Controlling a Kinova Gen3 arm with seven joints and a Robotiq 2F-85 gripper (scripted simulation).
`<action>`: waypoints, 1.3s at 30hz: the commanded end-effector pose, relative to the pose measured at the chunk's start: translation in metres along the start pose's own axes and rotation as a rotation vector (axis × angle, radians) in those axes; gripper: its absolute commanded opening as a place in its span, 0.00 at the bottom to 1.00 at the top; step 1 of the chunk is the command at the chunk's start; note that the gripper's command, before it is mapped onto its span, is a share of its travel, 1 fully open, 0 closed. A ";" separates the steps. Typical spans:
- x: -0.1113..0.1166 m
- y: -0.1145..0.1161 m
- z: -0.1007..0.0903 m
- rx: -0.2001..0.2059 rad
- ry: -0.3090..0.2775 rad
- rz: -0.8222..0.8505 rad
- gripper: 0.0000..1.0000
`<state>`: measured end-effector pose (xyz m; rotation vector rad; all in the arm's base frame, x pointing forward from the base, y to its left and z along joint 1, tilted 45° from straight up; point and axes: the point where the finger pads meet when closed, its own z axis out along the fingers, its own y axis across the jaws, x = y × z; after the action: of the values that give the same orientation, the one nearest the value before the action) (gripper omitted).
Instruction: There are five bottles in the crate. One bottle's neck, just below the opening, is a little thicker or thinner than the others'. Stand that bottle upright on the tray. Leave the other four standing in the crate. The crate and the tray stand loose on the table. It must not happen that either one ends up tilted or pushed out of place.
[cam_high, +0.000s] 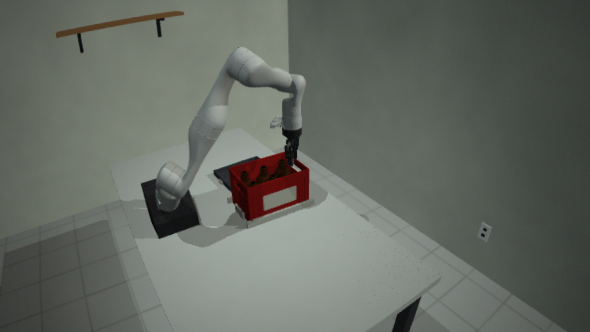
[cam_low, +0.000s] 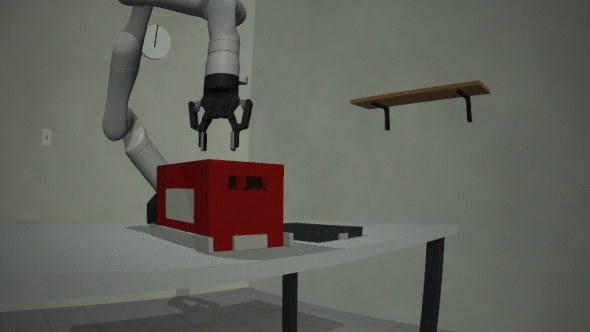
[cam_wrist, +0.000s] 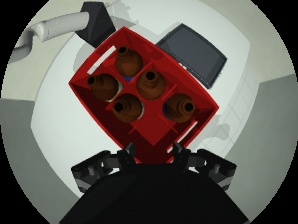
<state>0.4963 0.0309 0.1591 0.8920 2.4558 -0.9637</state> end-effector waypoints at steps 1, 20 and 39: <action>0.000 -0.001 0.004 0.003 0.001 0.000 0.64; 0.000 0.000 0.013 0.003 0.001 0.000 0.64; 0.000 0.000 0.013 0.003 0.001 0.000 0.64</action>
<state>0.4970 0.0208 0.1498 0.8948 2.4558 -0.9695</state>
